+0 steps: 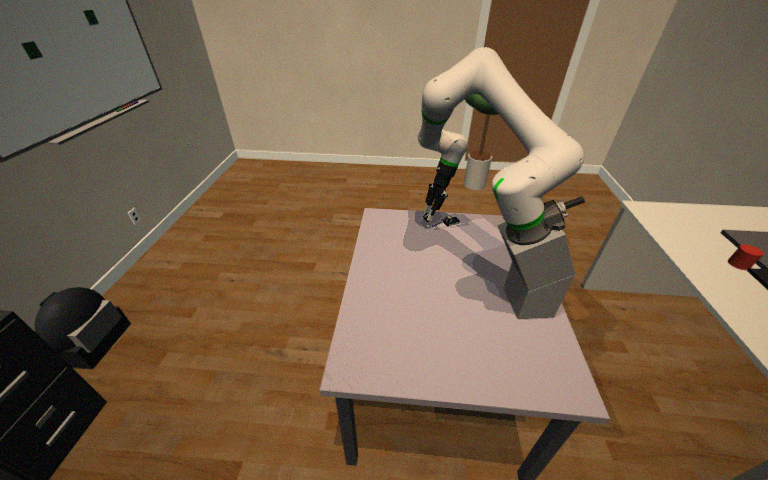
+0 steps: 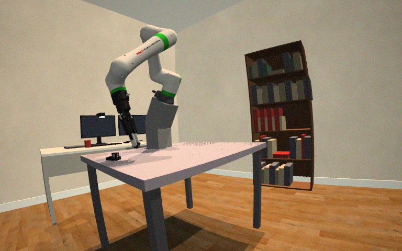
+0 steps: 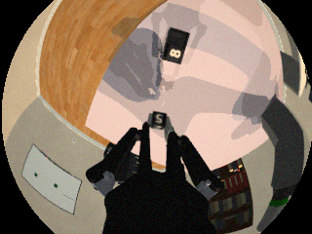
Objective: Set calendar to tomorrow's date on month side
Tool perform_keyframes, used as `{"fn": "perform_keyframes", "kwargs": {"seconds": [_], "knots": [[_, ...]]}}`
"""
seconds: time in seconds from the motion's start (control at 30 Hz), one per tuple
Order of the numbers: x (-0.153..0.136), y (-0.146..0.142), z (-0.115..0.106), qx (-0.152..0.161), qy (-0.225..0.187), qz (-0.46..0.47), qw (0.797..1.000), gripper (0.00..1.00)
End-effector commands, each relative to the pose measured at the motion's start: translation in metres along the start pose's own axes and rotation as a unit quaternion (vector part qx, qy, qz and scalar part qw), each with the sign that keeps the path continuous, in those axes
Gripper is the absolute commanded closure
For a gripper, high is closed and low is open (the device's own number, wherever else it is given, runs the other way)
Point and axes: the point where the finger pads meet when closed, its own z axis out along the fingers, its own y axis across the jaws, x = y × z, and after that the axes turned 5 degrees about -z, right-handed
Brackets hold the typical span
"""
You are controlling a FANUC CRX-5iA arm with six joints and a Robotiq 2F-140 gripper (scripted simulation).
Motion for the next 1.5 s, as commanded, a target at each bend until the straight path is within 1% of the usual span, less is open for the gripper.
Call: {"fn": "perform_keyframes", "kwargs": {"seconds": [0.0, 0.07, 0.27, 0.33, 0.4, 0.57, 0.63, 1.47], "knots": [[0.002, 0.000, 0.000, 0.005, -0.075, -0.001, 0.997, 0.75], [0.002, -0.001, -0.001, 0.010, -0.096, -0.003, 0.995, 0.75], [0.006, 0.000, -0.001, 0.011, -0.100, -0.003, 0.995, 0.75], [0.006, -0.001, -0.001, 0.011, -0.107, -0.002, 0.994, 0.75], [0.006, -0.001, 0.001, 0.011, -0.127, -0.001, 0.992, 0.75], [0.008, -0.001, 0.001, 0.018, -0.205, -0.002, 0.979, 0.75], [0.009, 0.000, 0.000, 0.021, -0.225, -0.003, 0.974, 0.75], [0.013, 0.000, 0.002, 0.021, -0.228, -0.003, 0.973, 0.75]]}}
